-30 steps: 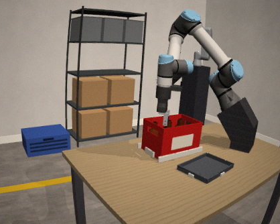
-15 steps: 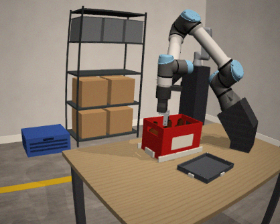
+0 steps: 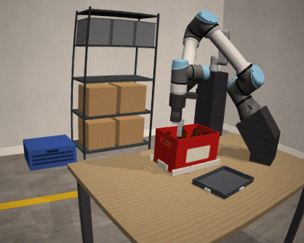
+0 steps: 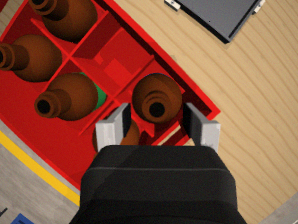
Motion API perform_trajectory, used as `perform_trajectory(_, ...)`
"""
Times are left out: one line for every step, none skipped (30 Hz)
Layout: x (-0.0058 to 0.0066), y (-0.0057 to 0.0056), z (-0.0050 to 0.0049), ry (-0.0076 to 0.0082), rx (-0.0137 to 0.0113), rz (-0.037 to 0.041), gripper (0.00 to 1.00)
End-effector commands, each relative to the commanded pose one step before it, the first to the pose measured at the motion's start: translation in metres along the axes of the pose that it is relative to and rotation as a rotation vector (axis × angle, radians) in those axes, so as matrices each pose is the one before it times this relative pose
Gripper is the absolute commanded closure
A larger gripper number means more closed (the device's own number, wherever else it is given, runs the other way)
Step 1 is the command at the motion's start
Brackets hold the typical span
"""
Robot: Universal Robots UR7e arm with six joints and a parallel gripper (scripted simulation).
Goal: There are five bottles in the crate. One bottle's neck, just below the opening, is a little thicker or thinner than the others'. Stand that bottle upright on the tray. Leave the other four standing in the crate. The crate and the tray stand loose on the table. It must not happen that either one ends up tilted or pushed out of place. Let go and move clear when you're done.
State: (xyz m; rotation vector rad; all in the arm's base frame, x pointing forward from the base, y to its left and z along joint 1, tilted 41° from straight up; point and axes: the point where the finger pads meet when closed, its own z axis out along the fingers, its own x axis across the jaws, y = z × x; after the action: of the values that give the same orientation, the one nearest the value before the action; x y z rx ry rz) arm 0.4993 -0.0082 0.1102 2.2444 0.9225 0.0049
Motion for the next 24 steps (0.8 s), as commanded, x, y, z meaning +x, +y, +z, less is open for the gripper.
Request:
perform_trajectory(0.00022,0.00028,-0.000287,0.00096,-0.00087,0.00036,0.0)
perform_trajectory(0.0,0.0,0.0,0.0,0.0,0.0,0.0)
perform_trajectory(0.0,0.0,0.0,0.0,0.0,0.0,0.0)
perform_trajectory(0.0,0.0,0.000131,0.0,0.0,0.0,0.0)
perform_trajectory(0.0,0.0,0.000177,0.0,0.0,0.0,0.0)
perform_trajectory(0.0,0.0,0.000227,0.0,0.0,0.0,0.0)
perform_trajectory(0.0,0.0,0.00028,0.0,0.0,0.0,0.0)
perform_trajectory(0.0,0.0,0.000336,0.0,0.0,0.0,0.0)
perform_trajectory(0.0,0.0,0.000394,0.0,0.0,0.0,0.0)
perform_trajectory(0.0,0.0,0.000454,0.0,0.0,0.0,0.0)
perform_trajectory(0.0,0.0,0.000514,0.0,0.0,0.0,0.0)
perform_trajectory(0.0,0.0,0.000575,0.0,0.0,0.0,0.0)
perform_trajectory(0.0,0.0,0.000634,0.0,0.0,0.0,0.0)
perform_trajectory(0.0,0.0,0.000693,0.0,0.0,0.0,0.0)
perform_trajectory(0.0,0.0,0.000754,0.0,0.0,0.0,0.0)
perform_trajectory(0.0,0.0,0.000811,0.0,0.0,0.0,0.0)
perform_trajectory(0.0,0.0,0.000864,0.0,0.0,0.0,0.0)
perform_trajectory(0.0,0.0,0.000914,0.0,0.0,0.0,0.0)
perform_trajectory(0.0,0.0,0.0,0.0,0.0,0.0,0.0)
perform_trajectory(0.0,0.0,0.0,0.0,0.0,0.0,0.0)
perform_trajectory(0.0,0.0,0.00096,0.0,0.0,0.0,0.0)
perform_trajectory(0.0,0.0,0.001005,0.0,0.0,0.0,0.0)
perform_trajectory(0.0,0.0,0.00105,0.0,0.0,0.0,0.0)
perform_trajectory(0.0,0.0,0.001084,0.0,0.0,0.0,0.0)
